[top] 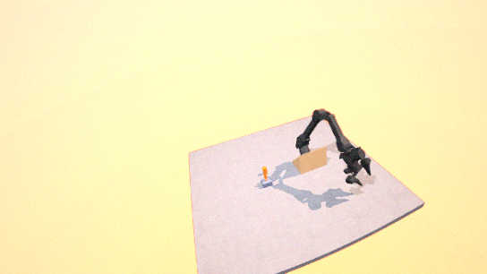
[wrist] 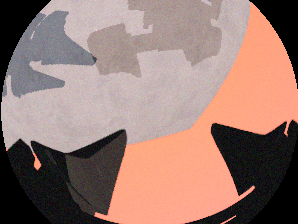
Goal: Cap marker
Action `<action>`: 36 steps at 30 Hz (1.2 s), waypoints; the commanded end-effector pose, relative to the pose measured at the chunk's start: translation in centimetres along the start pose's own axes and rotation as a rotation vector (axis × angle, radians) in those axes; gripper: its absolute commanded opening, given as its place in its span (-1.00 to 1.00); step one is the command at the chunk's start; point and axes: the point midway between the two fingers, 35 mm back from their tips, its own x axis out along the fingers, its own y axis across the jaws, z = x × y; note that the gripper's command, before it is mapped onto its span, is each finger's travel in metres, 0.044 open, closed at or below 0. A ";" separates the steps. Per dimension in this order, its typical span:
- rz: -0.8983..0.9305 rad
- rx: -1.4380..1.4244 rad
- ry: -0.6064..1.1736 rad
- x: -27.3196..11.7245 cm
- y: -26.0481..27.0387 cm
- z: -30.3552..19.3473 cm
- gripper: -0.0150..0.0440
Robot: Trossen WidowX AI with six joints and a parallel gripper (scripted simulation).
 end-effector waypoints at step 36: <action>0.036 2.741 0.602 -26.0 23.2 3.7 0.32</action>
